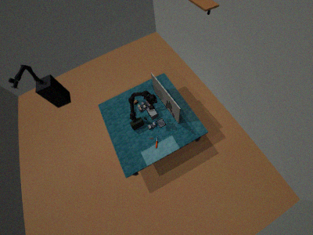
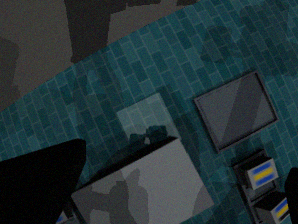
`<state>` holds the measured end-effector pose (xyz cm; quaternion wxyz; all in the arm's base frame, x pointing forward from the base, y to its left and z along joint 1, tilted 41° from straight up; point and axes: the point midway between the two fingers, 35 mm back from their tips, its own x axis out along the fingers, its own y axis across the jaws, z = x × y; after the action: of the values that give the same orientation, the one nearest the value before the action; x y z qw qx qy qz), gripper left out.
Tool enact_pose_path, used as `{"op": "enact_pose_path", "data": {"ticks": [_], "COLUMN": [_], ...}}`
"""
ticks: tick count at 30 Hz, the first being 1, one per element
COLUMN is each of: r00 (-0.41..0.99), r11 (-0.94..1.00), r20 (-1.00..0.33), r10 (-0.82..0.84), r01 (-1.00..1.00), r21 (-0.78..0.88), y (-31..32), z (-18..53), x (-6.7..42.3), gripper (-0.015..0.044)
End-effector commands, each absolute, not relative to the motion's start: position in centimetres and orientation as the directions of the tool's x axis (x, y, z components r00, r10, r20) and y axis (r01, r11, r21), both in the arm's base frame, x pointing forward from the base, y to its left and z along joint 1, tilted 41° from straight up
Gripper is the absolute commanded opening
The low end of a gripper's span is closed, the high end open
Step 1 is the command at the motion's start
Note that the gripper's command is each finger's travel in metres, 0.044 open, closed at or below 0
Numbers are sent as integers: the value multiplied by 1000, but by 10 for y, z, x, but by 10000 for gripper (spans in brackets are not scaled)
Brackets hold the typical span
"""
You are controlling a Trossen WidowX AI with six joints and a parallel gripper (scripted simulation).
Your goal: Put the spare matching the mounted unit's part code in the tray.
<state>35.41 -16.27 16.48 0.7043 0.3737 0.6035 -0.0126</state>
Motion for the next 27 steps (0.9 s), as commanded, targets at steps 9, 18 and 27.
{"op": "enact_pose_path", "data": {"ticks": [9,18,27], "r00": [3,3,-3], "r11": [767,767,753], "r20": [-769,-769,-771], "r10": [639,639,636], "r01": [-72,-72,-215], "r21": [637,637,622], "y": [-48,-48,-25], "z": [127,127,142], "x": [380,380,373], "gripper": [440,440,440]}}
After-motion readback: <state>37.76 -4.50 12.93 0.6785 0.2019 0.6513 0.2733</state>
